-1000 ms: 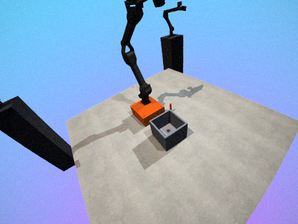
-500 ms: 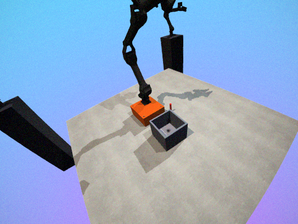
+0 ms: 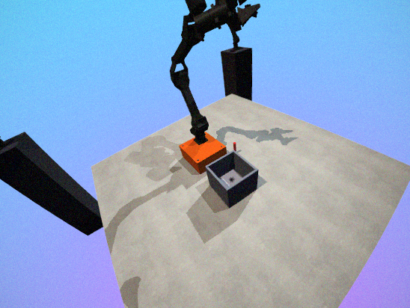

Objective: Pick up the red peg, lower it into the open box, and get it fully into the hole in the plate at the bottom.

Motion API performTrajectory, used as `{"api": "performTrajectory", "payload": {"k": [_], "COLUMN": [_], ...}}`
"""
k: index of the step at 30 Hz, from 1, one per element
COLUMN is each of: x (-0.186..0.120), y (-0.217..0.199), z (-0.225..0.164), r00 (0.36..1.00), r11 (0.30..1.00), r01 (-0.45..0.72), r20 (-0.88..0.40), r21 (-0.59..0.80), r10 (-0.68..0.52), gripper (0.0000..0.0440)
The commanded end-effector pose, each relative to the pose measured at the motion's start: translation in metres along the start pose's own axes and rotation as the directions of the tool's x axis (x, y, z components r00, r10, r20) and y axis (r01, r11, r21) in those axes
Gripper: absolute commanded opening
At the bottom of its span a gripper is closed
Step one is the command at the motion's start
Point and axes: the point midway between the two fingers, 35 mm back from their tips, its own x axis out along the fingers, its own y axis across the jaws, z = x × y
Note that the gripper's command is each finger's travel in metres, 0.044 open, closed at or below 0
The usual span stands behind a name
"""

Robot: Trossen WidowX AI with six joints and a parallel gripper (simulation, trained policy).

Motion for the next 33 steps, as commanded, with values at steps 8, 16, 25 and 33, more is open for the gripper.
{"api": "performTrajectory", "payload": {"k": [8,16,25,33], "x": [-0.015,-0.035,-0.063,-0.087], "y": [-0.010,-0.009,0.004,0.022], "z": [-0.066,-0.117,-0.169,-0.209], "r00": [0.972,0.913,0.820,0.726], "r11": [0.964,0.879,0.727,0.550], "r01": [0.141,0.283,0.452,0.594], "r20": [-0.216,-0.389,-0.562,-0.685], "r21": [0.227,0.384,0.517,0.587], "r10": [-0.092,-0.124,-0.110,-0.053], "gripper": [0.0440,0.0440,0.0440,0.0440]}}
